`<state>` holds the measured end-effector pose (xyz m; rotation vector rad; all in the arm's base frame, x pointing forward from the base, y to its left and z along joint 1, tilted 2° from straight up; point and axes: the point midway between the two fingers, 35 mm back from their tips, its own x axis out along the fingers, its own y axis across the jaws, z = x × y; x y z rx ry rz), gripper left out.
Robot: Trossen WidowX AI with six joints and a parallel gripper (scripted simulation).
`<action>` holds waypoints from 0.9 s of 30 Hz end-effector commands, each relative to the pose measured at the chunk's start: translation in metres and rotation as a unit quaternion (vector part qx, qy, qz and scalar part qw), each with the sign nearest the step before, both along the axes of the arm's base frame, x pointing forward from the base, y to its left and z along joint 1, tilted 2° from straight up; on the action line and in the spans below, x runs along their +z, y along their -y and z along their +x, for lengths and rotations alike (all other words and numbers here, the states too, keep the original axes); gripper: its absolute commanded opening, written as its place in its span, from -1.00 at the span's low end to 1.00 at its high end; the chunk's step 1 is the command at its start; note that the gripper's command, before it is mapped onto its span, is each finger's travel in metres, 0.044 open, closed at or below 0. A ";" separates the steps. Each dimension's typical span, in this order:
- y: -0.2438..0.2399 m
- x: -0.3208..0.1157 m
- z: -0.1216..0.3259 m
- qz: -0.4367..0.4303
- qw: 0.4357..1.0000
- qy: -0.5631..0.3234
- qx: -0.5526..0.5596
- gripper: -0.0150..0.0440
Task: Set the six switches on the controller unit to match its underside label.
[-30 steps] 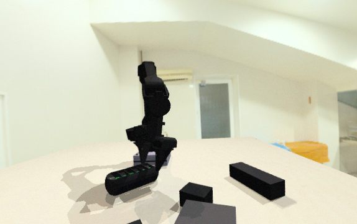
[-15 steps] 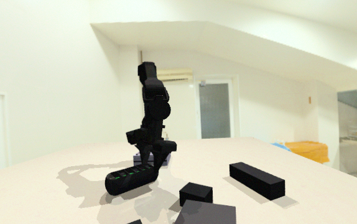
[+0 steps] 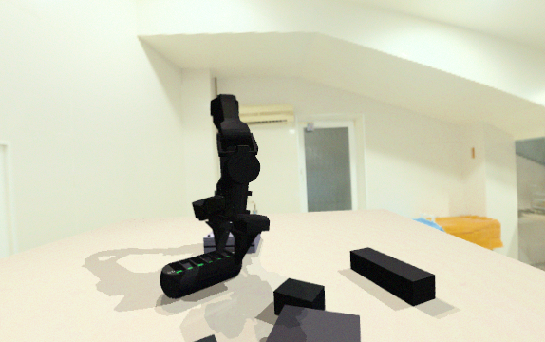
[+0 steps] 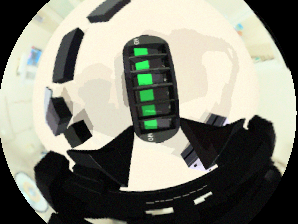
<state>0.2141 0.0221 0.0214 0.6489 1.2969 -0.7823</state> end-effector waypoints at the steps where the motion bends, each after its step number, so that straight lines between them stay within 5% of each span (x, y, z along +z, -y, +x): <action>1: 0.001 0.004 0.001 0.000 1.000 0.000 -0.002 0.65; 27: 0.008 0.021 0.006 0.014 1.000 -0.010 -0.002 0.65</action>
